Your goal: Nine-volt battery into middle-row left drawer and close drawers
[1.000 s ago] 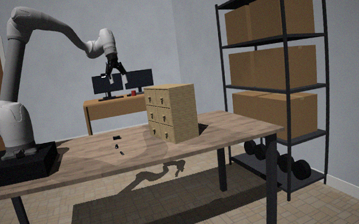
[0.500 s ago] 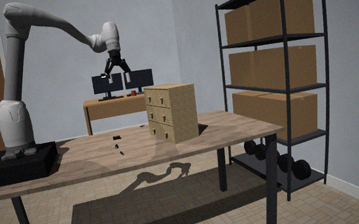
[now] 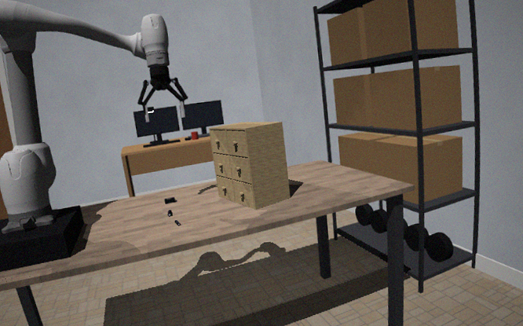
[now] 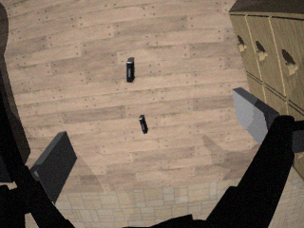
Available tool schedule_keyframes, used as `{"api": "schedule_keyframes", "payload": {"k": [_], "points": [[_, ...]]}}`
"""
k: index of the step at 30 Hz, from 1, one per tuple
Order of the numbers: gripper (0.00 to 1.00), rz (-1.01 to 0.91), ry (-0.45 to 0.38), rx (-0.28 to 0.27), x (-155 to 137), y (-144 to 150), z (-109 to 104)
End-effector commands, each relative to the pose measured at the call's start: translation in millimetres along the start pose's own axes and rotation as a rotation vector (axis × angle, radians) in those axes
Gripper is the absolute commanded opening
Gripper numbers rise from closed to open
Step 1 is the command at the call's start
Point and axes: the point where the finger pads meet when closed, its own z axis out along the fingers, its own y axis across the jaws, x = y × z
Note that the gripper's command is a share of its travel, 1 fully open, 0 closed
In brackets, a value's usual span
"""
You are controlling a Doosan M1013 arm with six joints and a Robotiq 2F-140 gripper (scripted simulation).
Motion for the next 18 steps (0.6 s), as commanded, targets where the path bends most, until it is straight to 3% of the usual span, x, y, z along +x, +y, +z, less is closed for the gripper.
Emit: {"api": "schedule_keyframes", "payload": {"k": [1, 18], "points": [[1.0, 0.112, 0.048, -0.019, -37.2, -28.5, -0.9], [1.0, 0.167, 0.061, -0.024, -47.1, -37.5, 1.3]]}}
